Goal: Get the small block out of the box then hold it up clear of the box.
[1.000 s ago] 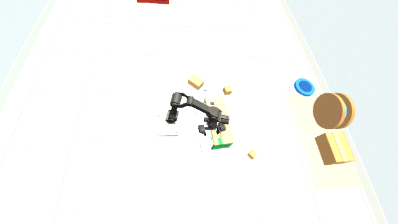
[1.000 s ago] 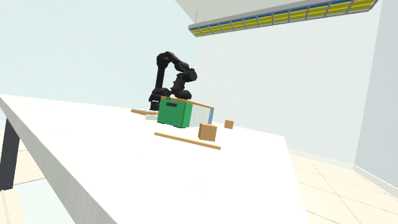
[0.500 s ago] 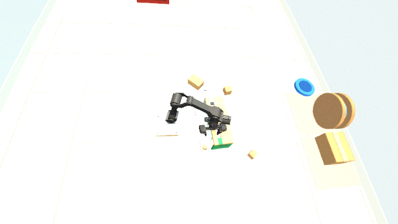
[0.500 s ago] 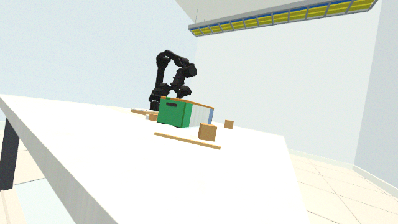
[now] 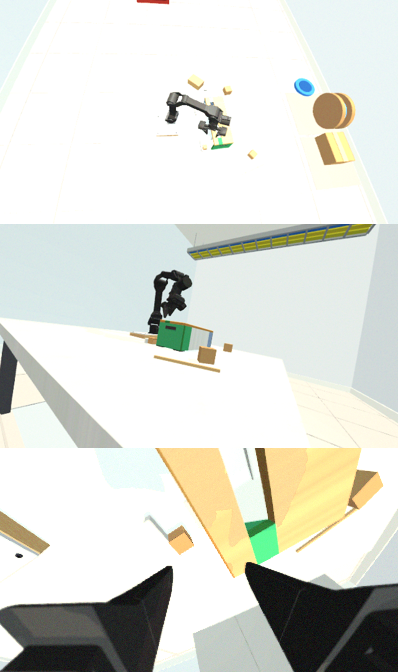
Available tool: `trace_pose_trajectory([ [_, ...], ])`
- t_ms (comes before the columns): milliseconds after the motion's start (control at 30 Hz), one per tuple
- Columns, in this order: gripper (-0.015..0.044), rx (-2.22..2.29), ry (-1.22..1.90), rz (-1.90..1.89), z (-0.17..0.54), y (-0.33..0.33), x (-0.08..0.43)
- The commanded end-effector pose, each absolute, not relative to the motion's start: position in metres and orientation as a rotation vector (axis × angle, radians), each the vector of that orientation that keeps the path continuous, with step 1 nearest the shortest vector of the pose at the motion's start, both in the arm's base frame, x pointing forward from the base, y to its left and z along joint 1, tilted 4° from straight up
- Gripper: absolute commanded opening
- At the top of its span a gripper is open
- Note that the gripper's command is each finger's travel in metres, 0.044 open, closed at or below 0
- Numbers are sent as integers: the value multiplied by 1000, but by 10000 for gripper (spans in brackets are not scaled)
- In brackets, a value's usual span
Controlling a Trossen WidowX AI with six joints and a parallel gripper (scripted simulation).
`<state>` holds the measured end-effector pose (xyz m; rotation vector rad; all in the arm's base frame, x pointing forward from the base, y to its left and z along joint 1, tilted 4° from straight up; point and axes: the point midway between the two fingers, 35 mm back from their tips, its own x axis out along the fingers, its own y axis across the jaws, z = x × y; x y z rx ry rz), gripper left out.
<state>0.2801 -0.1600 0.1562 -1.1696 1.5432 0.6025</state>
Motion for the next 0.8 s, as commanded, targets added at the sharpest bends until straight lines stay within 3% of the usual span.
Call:
trace_pose_trajectory([
  [0, 285, -797, 1533, 274, 156, -165, 277],
  [433, 285, 460, 1269, -642, 156, -183, 267],
  [767, 285, 1135, 987, -1031, 159, -193, 262],
])
